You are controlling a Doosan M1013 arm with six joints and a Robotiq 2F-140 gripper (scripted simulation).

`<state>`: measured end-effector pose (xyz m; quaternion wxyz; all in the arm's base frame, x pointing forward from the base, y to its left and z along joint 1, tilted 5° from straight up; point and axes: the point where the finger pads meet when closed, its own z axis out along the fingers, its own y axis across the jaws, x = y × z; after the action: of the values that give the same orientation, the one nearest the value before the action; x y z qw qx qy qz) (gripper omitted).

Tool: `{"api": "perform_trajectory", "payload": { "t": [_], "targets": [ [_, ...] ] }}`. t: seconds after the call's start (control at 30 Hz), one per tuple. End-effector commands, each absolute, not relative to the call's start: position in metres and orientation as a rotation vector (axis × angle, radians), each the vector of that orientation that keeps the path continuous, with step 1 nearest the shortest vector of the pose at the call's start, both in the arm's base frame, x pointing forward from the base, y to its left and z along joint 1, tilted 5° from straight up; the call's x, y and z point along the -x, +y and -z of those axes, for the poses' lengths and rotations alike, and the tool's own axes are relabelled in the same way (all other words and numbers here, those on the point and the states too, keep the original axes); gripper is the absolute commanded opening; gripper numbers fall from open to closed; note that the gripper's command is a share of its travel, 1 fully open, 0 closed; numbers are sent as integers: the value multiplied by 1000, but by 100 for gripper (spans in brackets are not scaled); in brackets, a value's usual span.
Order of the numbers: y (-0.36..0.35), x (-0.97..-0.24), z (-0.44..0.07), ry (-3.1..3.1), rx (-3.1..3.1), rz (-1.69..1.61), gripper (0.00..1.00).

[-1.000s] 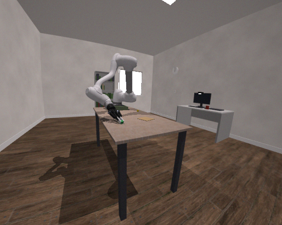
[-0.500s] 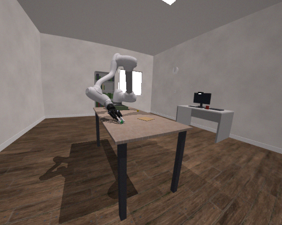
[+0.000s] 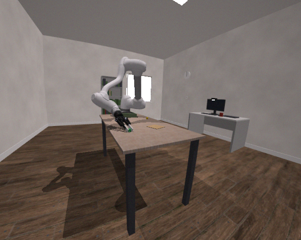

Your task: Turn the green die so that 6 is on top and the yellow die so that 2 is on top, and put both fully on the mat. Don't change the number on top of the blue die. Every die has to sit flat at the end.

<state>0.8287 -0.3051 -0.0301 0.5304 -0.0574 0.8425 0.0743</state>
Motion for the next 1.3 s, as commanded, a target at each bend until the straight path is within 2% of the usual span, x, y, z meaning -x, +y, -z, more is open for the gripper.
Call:
{"api": "perform_trajectory", "payload": {
  "t": [0.0, 1.27],
  "targets": [
    [-305, -829, 30, 2011, 137, -177, 32],
    [-307, -822, 27, 2011, 137, -177, 32]
  ]
}}
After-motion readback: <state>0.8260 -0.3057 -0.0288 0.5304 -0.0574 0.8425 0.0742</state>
